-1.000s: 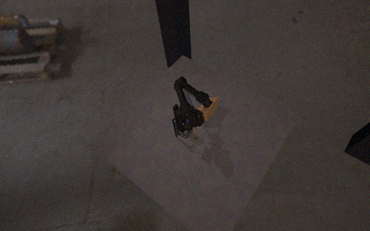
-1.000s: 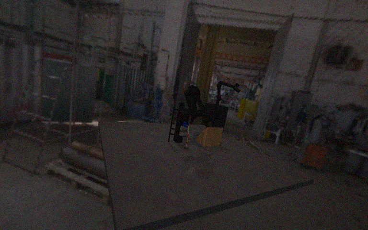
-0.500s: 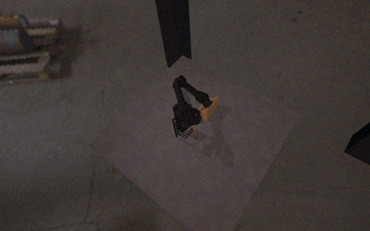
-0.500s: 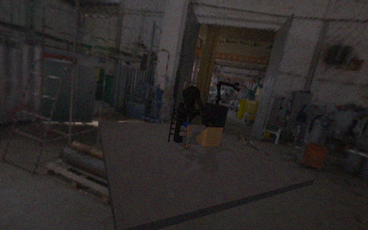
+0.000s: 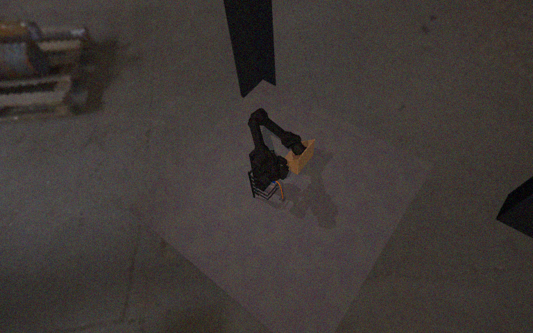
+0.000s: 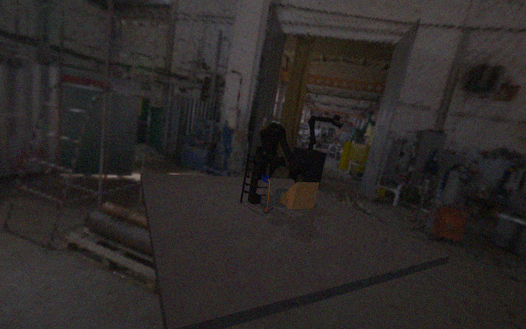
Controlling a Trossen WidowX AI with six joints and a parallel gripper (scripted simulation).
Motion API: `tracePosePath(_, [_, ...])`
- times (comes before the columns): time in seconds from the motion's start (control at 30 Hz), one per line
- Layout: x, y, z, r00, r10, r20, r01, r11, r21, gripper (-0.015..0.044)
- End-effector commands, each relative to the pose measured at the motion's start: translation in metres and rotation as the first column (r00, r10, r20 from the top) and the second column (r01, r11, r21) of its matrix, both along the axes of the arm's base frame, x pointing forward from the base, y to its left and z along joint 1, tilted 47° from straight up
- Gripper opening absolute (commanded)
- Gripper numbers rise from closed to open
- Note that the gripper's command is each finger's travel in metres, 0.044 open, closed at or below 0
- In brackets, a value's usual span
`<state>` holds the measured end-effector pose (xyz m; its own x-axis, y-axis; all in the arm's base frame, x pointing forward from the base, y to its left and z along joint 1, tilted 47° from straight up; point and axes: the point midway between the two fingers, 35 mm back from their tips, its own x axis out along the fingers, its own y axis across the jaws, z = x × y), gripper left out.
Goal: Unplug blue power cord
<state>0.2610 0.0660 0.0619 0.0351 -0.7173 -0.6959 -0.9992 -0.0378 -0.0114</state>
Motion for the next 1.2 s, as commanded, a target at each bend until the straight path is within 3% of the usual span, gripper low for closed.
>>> tracePosePath(0.0, [0.000,-0.005,-0.003,1.000,0.004,-0.001,-0.004,1.000,-0.006,0.0160])
tracePosePath(0.07, [0.000,-0.005,-0.003,1.000,0.004,-0.001,-0.004,1.000,-0.006,0.0160])
tracePosePath(0.2, [0.000,-0.003,-0.002,1.000,-0.002,-0.001,0.002,1.000,-0.001,0.0055])
tracePosePath(0.47, [0.000,-0.003,-0.002,1.000,-0.002,-0.001,0.002,1.000,-0.001,0.0002])
tracePosePath(1.17, [0.001,0.020,-0.022,1.000,0.001,-0.001,-0.001,1.000,0.001,0.0000])
